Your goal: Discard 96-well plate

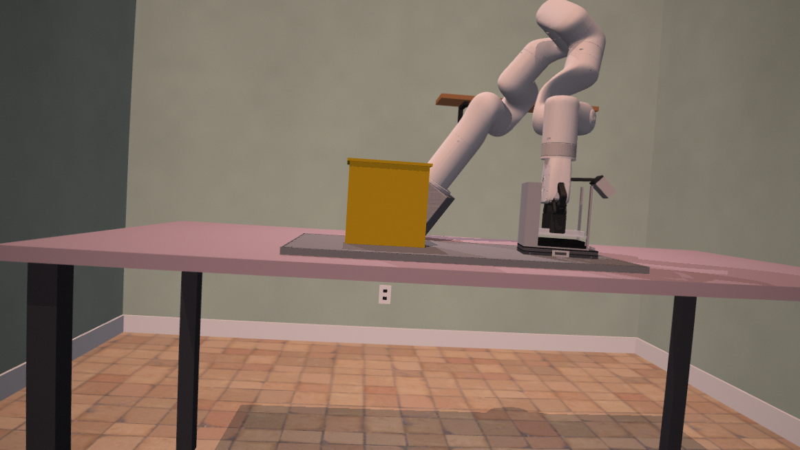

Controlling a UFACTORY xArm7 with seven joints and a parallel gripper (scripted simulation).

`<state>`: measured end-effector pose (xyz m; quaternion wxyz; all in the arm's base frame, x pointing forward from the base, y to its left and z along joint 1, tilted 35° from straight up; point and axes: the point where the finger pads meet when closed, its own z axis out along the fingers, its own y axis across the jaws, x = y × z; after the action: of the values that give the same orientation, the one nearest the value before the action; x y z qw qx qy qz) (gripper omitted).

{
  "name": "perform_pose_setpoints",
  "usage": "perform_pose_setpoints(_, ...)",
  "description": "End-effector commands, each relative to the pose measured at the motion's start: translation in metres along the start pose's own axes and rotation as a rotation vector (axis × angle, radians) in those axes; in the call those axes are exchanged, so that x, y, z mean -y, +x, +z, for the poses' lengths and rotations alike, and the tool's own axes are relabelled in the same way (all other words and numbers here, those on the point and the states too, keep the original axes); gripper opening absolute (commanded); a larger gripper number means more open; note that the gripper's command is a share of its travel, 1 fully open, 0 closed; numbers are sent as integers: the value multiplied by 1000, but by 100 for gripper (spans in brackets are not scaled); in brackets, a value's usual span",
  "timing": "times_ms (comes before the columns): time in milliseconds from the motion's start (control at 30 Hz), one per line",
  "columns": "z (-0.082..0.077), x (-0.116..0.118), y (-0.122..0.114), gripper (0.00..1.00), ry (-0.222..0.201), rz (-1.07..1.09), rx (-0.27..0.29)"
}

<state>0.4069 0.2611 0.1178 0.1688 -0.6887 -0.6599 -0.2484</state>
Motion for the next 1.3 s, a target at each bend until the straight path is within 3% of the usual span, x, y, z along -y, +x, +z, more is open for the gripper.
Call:
perform_pose_setpoints(0, -3, -1, 0, 0, -3, 1, -1)
perform_pose_setpoints(767, -13, -1, 0, 0, -3, 1, -1)
perform_pose_setpoints(1267, -35, -1, 0, 0, -3, 1, -1)
